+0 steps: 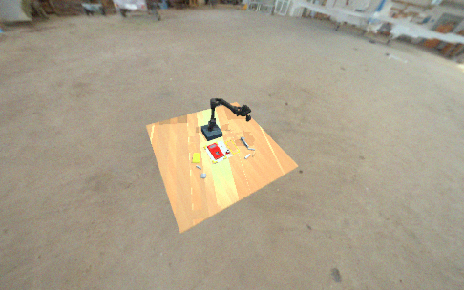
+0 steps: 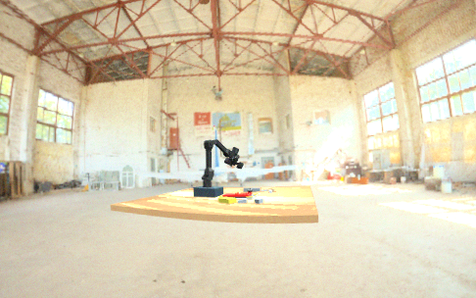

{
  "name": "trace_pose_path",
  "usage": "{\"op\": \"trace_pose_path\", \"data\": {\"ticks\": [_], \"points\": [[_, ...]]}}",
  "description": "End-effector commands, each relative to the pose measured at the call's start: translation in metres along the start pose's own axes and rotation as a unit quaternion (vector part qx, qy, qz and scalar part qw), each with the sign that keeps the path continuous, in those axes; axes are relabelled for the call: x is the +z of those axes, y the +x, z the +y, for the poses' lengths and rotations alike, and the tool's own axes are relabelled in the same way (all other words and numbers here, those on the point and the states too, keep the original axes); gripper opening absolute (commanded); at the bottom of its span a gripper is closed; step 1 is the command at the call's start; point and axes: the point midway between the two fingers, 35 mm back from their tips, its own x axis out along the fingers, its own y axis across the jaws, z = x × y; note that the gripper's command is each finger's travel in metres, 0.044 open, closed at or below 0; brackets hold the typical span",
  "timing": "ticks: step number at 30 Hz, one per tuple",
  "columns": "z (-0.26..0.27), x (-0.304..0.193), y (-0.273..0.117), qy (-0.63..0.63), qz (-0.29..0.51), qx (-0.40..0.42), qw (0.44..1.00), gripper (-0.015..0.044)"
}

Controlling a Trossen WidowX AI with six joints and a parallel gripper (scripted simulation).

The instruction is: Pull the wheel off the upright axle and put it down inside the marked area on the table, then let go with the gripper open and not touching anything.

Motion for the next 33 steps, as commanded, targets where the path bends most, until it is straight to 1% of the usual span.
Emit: {"op": "trace_pose_path", "data": {"ticks": [1, 4, 7, 10, 14, 17, 21, 26, 30, 31, 32, 33], "points": [[-0.057, -0.012, -0.017, 0.132, 0.022, -0.082, 0.988, 0.03], [-0.094, -0.021, -0.033, 0.223, 0.028, -0.137, 0.965, 0.03], [-0.132, -0.032, -0.056, 0.321, 0.025, -0.196, 0.926, 0.03], [-0.168, -0.045, -0.083, 0.415, 0.016, -0.252, 0.874, 0.03], [-0.208, -0.067, -0.123, 0.532, -0.005, -0.32, 0.784, 0.03], [-0.233, -0.087, -0.157, 0.62, -0.025, -0.369, 0.692, 0.03], [-0.256, -0.115, -0.206, 0.719, -0.06, -0.424, 0.547, 0.03], [-0.269, -0.154, -0.27, 0.804, -0.109, -0.473, 0.342, 0.03], [-0.268, -0.184, -0.32, 0.838, -0.15, -0.497, 0.168, 0.03], [-0.266, -0.189, -0.329, 0.841, -0.158, -0.501, 0.133, 0.03], [-0.265, -0.193, -0.335, 0.842, -0.163, -0.502, 0.112, 0.03], [-0.264, -0.194, -0.337, 0.842, -0.164, -0.503, 0.105, 0.03]]}}
